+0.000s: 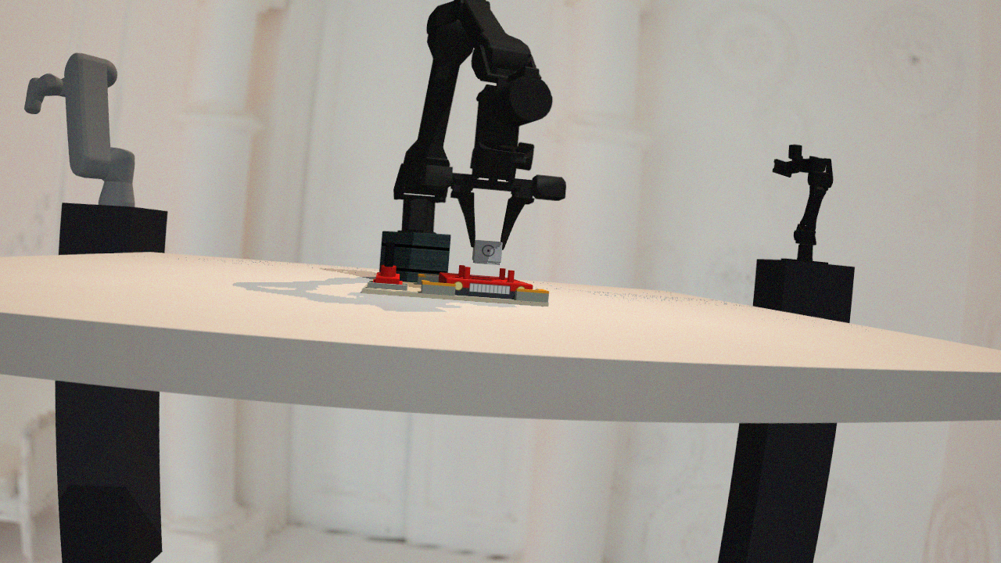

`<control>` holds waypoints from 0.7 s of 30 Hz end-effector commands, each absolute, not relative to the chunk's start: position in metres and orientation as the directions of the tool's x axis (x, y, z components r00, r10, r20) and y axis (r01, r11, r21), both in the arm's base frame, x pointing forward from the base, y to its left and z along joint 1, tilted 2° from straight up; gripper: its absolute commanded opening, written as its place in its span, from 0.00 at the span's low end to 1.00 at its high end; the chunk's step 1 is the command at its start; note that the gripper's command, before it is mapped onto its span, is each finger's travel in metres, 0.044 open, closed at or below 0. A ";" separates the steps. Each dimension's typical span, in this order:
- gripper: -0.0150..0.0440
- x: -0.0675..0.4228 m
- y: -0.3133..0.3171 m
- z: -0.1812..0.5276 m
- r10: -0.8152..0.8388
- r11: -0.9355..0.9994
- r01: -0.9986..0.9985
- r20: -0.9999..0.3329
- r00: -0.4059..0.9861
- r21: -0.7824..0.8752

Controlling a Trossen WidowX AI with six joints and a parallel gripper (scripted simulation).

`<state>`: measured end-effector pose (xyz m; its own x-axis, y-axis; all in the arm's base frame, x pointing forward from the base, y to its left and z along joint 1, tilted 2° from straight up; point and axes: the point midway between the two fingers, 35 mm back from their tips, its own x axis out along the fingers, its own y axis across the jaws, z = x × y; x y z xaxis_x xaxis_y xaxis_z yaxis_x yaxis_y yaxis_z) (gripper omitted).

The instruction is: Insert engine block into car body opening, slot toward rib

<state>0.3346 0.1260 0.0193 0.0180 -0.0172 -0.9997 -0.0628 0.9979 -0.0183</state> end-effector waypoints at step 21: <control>0.52 0.334 0.126 0.018 -0.015 0.964 -0.267 -1.000 0.017 -0.019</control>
<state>0.3345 0.1261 0.0191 0.0175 -0.0172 -0.9997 -0.2493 0.9682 -0.0210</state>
